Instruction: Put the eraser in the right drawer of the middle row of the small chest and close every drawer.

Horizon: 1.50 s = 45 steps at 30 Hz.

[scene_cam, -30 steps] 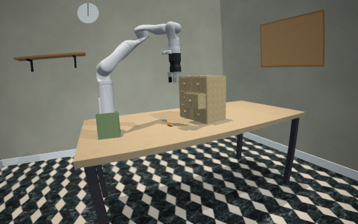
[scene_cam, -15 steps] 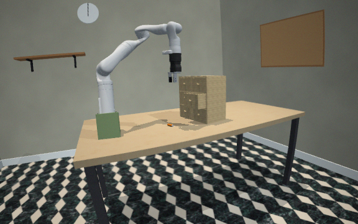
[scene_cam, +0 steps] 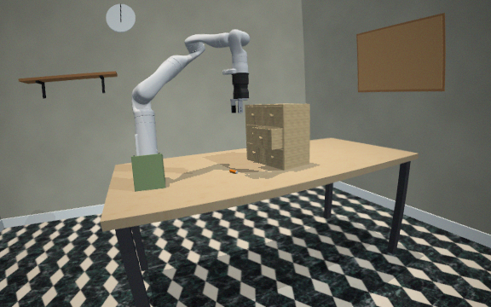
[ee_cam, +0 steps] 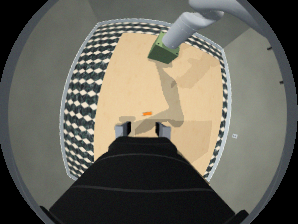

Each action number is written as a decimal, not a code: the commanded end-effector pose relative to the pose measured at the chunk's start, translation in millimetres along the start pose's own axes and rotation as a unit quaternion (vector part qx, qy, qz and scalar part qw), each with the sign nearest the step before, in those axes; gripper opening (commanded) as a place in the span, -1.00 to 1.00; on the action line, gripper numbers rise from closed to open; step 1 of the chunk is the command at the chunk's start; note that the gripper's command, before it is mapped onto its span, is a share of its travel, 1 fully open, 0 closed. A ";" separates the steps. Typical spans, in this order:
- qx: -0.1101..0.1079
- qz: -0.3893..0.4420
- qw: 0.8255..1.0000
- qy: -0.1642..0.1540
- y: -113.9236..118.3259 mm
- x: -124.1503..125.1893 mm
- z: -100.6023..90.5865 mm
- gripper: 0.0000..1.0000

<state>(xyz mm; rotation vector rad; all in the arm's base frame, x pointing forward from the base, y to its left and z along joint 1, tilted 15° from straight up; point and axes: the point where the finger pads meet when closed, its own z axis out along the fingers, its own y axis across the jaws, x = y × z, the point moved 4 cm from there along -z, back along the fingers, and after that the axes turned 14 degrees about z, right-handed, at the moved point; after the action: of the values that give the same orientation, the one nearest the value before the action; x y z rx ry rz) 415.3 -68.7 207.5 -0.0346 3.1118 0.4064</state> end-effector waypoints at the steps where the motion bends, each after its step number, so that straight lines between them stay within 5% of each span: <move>1: 0.000 0.000 1.000 -0.001 -0.2 -0.2 -0.7 1.00; 12: 0.000 0.000 1.000 -0.001 -4.7 5.2 0.2 1.00; 21: 0.000 0.000 1.000 0.000 -49.6 82.8 15.4 1.00; 45: -0.002 0.000 1.000 -0.010 -50.3 84.3 17.8 1.00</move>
<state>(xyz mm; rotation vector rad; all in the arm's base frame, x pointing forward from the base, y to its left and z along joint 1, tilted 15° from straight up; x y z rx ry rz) 332.2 -114.2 176.5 -0.0335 3.0956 0.4107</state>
